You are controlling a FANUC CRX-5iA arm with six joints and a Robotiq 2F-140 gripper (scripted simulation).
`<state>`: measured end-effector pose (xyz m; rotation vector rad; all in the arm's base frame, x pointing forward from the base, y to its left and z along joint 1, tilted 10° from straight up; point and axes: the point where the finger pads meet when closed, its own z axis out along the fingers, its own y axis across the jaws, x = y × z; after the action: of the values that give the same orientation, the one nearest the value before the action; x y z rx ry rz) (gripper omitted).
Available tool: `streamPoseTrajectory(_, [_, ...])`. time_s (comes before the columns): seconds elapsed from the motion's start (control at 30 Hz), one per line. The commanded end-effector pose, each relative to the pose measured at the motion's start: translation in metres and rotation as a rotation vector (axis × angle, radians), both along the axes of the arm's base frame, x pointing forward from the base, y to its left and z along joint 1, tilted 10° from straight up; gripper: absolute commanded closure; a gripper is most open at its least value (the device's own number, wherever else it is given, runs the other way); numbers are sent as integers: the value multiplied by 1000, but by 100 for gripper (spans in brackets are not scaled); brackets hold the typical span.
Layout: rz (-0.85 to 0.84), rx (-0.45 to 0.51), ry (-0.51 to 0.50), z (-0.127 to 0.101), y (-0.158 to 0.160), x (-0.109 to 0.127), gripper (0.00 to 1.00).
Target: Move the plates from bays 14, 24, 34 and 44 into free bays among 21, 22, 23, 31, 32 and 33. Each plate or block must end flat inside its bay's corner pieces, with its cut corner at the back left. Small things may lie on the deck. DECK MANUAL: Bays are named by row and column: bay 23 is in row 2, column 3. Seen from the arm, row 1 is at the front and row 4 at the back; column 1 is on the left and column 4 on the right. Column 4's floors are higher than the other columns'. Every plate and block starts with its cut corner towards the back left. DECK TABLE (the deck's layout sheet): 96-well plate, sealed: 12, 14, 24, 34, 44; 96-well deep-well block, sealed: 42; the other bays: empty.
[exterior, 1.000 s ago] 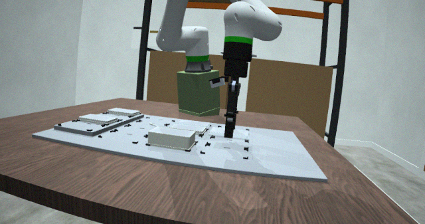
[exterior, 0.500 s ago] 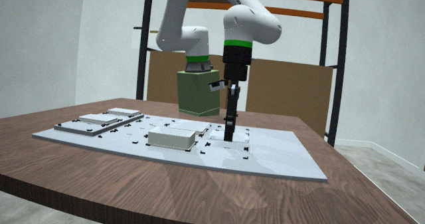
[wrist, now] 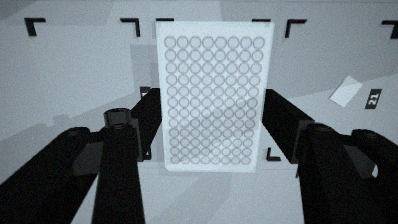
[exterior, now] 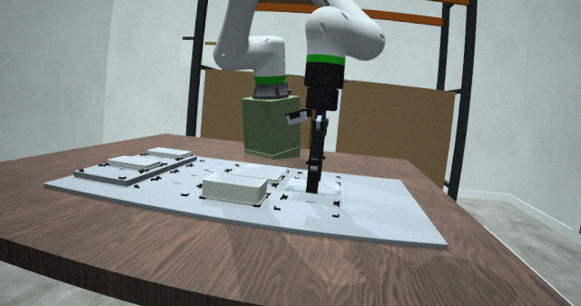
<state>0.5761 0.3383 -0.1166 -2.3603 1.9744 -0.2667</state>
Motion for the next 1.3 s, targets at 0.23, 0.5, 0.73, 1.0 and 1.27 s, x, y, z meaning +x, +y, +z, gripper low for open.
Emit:
streamPoseTrajectory(0.23, [0, 1, -2, 1, 0, 1, 90])
streamPoseTrajectory(0.5, [0, 1, -1, 1, 1, 1, 90])
streamPoseTrajectory(0.73, [0, 1, -1, 1, 1, 1, 90])
streamPoseTrajectory(1.0, [0, 1, -2, 0, 0, 1, 90])
streamPoseTrajectory(1.27, [0, 1, -2, -2, 0, 1, 90])
